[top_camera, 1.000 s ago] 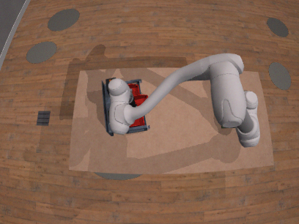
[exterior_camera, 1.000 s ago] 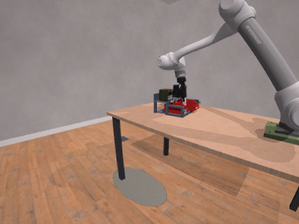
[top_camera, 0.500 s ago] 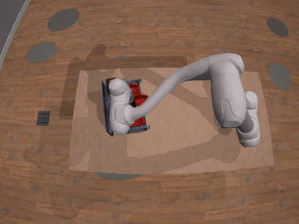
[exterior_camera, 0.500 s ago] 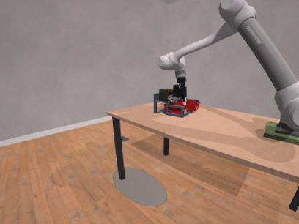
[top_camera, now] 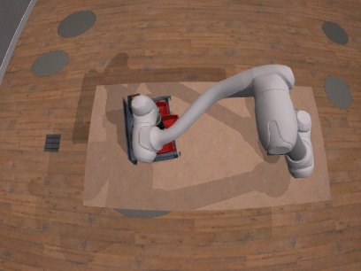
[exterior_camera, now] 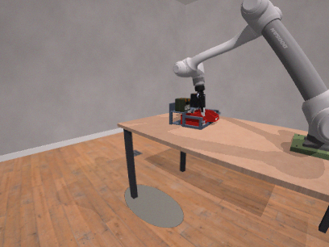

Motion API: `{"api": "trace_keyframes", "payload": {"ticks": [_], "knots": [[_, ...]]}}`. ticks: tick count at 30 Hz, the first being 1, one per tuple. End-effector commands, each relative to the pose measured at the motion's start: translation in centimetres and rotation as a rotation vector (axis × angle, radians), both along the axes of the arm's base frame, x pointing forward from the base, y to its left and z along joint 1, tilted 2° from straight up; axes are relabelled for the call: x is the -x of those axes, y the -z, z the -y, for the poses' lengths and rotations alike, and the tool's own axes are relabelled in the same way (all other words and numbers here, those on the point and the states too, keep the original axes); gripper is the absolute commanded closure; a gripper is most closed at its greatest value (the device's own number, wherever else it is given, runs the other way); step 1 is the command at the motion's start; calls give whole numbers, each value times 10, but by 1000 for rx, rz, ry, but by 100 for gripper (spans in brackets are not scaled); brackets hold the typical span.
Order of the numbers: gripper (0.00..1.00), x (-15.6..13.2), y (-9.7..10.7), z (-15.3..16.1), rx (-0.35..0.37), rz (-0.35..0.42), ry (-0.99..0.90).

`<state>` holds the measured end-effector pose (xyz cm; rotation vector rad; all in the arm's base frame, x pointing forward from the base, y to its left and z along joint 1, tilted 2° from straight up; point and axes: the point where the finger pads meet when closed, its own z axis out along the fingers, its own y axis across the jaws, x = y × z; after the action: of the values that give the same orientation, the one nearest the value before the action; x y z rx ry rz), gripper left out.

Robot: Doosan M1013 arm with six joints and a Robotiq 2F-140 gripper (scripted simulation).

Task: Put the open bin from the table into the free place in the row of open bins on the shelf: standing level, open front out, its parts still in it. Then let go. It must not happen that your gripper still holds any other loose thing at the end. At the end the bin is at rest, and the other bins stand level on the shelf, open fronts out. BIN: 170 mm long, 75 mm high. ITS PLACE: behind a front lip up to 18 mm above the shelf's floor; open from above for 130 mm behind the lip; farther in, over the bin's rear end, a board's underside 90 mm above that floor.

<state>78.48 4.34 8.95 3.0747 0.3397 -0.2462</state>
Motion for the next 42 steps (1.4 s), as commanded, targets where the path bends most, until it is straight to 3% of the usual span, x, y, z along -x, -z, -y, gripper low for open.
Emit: {"api": "trace_keyframes", "payload": {"ticks": [1,12,13,42], "knots": [[100,2,2,1,-1,2,1],[100,2,2,1,-1,2,1],[94,2,2,1,-1,2,1],[94,2,2,1,-1,2,1]]}}
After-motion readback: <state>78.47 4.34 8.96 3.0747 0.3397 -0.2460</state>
